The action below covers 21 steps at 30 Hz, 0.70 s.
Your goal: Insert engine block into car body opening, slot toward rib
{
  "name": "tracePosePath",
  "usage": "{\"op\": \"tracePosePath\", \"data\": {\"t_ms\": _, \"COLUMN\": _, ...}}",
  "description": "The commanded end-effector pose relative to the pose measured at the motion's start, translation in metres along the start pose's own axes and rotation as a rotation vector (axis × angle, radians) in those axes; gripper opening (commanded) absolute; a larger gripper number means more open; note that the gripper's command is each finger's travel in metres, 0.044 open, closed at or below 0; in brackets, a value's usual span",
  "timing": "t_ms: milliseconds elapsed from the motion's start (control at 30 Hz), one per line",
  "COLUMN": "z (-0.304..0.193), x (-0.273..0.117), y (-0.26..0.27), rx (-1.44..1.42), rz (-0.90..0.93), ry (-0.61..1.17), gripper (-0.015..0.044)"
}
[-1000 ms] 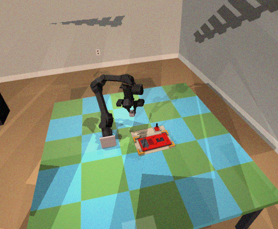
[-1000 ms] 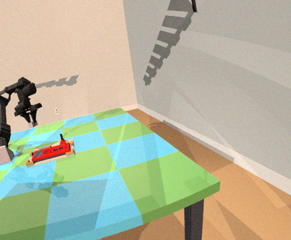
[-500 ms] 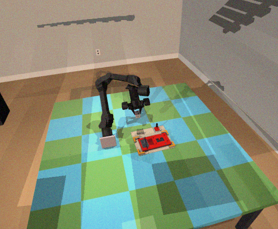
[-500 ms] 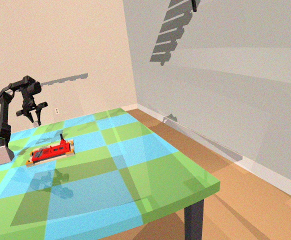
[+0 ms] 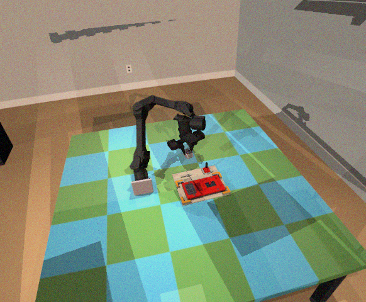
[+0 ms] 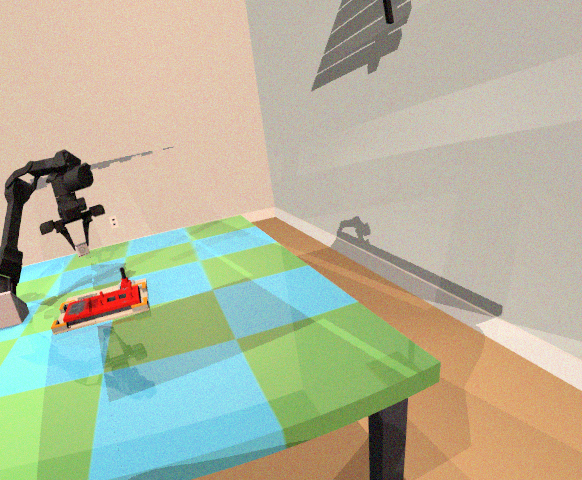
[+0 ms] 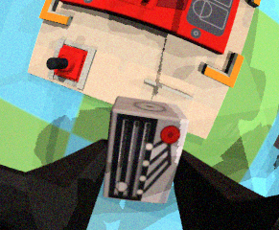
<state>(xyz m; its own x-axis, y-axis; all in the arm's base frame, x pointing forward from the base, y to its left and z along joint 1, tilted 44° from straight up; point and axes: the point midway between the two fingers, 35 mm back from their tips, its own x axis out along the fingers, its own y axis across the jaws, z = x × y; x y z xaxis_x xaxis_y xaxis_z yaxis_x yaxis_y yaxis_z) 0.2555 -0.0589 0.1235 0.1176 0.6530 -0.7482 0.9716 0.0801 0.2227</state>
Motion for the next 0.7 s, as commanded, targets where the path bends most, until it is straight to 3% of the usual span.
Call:
{"op": "tracePosePath", "data": {"t_ms": 0, "z": 0.011, "x": 0.002, "y": 0.008, "rx": -0.118, "rz": 0.001, "ry": -0.002, "gripper": 0.0000}}
{"op": "tracePosePath", "data": {"t_ms": 667, "z": 0.064, "x": 0.028, "y": 0.029, "rx": -0.612, "rz": -0.019, "ry": 0.021, "gripper": 0.0000}}
